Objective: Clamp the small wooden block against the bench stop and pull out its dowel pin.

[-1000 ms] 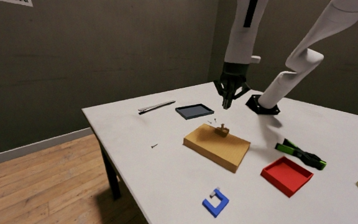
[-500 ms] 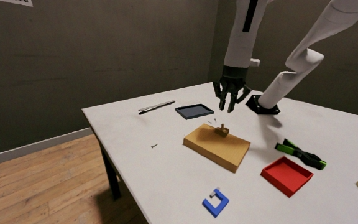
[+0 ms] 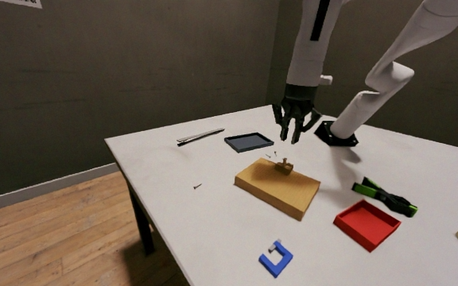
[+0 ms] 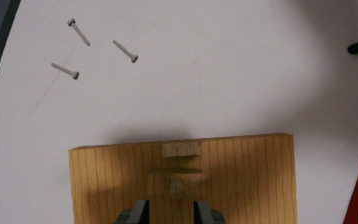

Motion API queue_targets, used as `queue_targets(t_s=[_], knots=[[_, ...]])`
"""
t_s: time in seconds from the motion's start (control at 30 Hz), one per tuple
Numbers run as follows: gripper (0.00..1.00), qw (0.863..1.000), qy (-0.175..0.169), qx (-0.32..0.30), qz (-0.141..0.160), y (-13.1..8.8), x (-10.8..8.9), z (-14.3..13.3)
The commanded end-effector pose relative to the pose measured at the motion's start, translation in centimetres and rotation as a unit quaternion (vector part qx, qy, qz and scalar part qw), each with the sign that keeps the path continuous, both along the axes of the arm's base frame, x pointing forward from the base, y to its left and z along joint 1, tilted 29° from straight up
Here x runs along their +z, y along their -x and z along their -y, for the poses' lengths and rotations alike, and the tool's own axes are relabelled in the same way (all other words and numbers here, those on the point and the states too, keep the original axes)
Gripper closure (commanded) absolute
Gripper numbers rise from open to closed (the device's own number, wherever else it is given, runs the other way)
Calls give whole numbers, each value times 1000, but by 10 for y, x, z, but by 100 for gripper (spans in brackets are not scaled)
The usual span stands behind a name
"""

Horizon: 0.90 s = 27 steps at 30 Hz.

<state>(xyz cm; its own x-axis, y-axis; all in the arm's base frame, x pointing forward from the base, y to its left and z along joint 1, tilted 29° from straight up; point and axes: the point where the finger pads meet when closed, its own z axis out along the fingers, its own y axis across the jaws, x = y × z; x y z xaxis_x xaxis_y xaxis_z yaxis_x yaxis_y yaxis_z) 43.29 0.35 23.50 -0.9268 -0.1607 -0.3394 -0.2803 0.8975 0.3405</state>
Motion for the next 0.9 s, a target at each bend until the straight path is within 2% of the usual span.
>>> queue_targets(t_s=[0.0, 0.87], knots=[[66, 1000, 1, 0, 1, -1, -2, -1], [66, 1000, -1, 1, 1, -1, -6, -2]])
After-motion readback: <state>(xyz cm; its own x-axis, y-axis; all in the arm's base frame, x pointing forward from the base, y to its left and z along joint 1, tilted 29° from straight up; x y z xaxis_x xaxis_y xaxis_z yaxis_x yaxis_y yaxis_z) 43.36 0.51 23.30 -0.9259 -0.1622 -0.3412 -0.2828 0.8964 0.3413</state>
